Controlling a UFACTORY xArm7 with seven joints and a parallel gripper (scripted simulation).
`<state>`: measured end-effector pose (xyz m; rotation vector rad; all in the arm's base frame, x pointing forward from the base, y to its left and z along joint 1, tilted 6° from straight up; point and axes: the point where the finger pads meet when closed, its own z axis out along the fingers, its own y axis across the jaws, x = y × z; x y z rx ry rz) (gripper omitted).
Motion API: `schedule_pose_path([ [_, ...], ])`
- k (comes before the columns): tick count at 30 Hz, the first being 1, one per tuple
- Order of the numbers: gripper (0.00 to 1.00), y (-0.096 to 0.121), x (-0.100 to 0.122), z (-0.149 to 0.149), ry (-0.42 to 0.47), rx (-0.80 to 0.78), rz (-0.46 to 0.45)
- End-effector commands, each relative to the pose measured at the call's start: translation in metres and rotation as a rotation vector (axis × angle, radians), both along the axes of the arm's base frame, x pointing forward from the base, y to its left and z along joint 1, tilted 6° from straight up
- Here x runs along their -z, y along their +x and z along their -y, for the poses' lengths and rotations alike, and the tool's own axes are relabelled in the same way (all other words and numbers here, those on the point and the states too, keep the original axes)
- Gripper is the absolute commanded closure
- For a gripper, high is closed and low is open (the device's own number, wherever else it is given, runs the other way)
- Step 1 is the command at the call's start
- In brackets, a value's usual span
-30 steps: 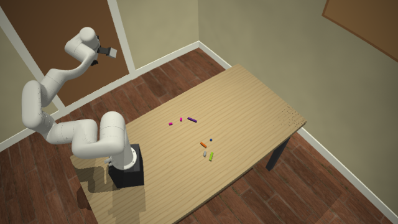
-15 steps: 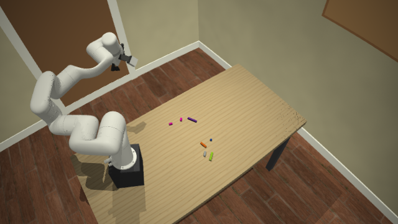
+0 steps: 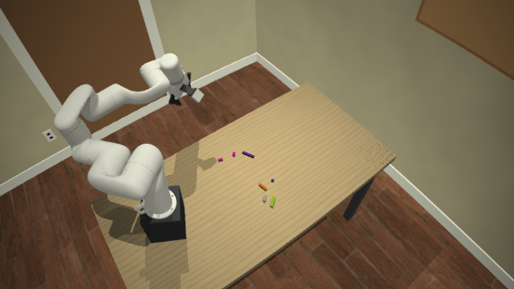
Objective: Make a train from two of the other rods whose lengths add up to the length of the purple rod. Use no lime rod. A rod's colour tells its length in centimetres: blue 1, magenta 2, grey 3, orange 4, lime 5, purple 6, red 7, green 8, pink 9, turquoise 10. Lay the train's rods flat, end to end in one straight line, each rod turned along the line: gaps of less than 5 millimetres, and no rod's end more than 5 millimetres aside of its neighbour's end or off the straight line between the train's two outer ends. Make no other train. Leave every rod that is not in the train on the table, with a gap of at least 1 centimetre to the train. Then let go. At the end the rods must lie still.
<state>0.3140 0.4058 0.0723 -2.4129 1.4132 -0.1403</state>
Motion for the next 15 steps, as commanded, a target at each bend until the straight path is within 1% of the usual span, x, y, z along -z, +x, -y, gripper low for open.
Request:
schedule_pose_path([
  [1,0.00,0.025,0.021,0.026,-0.026,0.066,-0.018],
  [4,0.00,0.035,0.031,0.042,-0.041,0.100,-0.029],
  [9,0.00,0.055,0.056,0.081,-0.074,0.182,-0.057],
  [15,0.00,0.073,0.085,0.129,-0.112,0.279,-0.094],
])
